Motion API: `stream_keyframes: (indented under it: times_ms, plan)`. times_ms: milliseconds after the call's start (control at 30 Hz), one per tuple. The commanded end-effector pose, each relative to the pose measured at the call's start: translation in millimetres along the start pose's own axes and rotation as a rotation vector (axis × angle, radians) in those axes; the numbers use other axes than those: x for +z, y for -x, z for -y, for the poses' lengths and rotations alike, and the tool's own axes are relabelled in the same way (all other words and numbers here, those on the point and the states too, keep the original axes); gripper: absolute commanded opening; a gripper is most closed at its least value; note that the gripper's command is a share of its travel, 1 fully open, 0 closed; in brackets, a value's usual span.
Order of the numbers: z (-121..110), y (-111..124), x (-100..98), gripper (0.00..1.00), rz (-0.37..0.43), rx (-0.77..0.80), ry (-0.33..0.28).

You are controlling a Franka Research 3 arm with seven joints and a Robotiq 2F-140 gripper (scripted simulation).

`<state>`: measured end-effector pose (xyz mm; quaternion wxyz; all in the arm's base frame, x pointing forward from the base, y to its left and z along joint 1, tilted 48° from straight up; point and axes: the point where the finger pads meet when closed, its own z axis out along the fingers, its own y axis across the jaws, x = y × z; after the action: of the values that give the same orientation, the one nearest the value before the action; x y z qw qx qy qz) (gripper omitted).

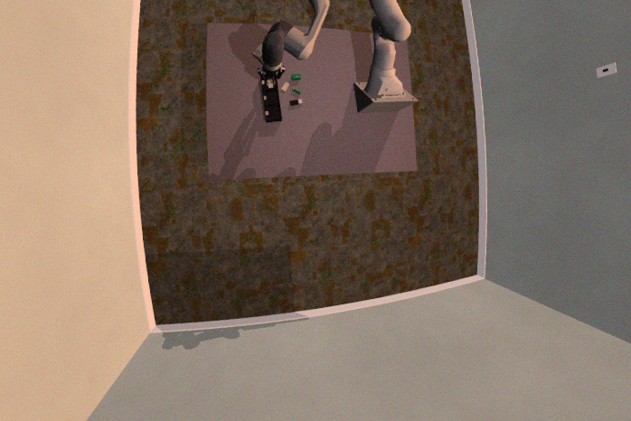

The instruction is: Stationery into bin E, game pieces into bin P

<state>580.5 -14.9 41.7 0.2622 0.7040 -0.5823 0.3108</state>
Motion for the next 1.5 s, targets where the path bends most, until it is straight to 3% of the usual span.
stream_keyframes:
  times_ms: [0,567,800,1400,1467]
  plan:
    - [-1,1,-6.2,0.19,0.0,0.0,0.0]
    - [-1,1,-26.2,0.19,0.0,0.0,0.0]
    - [-1,1,-48.2,0.19,0.0,0.0,0.0]
    - [-1,0,-48.2,0.19,0.0,0.0,0.0]
    - [-17,4,-48.1,0.25,0.0,0.1,0.0]
